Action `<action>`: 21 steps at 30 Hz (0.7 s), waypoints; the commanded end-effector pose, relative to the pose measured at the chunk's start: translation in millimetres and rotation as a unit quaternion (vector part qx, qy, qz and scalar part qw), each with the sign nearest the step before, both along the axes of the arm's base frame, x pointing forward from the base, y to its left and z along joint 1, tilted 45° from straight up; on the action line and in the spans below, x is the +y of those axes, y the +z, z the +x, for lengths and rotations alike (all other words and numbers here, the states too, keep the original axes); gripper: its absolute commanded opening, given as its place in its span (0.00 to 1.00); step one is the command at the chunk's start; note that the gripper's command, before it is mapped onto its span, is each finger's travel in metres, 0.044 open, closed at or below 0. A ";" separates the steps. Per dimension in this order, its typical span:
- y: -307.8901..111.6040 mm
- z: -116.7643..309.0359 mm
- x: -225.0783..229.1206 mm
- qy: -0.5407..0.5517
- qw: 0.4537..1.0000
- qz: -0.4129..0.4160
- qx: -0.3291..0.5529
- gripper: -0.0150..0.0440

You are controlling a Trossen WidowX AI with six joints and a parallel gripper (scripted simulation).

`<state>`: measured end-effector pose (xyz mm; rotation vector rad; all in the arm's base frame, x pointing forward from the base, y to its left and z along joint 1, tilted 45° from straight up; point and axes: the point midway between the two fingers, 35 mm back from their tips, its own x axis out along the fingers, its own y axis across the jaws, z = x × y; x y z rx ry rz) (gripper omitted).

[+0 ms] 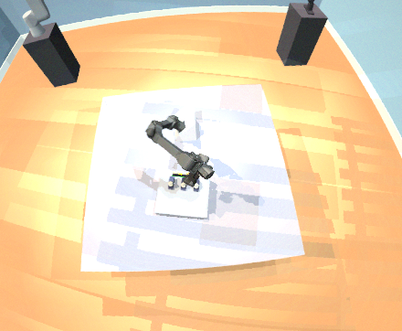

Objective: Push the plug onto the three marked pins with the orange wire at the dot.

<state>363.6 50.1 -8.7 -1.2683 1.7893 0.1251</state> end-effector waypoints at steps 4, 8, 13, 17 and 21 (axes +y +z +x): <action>14.2 -20.5 -8.5 -0.079 0.994 -0.003 -0.077 0.25; 20.8 -32.9 -14.0 -0.123 0.985 -0.007 -0.119 0.25; 28.2 -49.0 -21.1 -0.177 0.969 -0.012 -0.172 0.25; 33.3 -62.5 -27.0 -0.220 0.952 -0.016 -0.214 0.25; 37.7 -76.4 -33.0 -0.262 0.931 -0.020 -0.254 0.25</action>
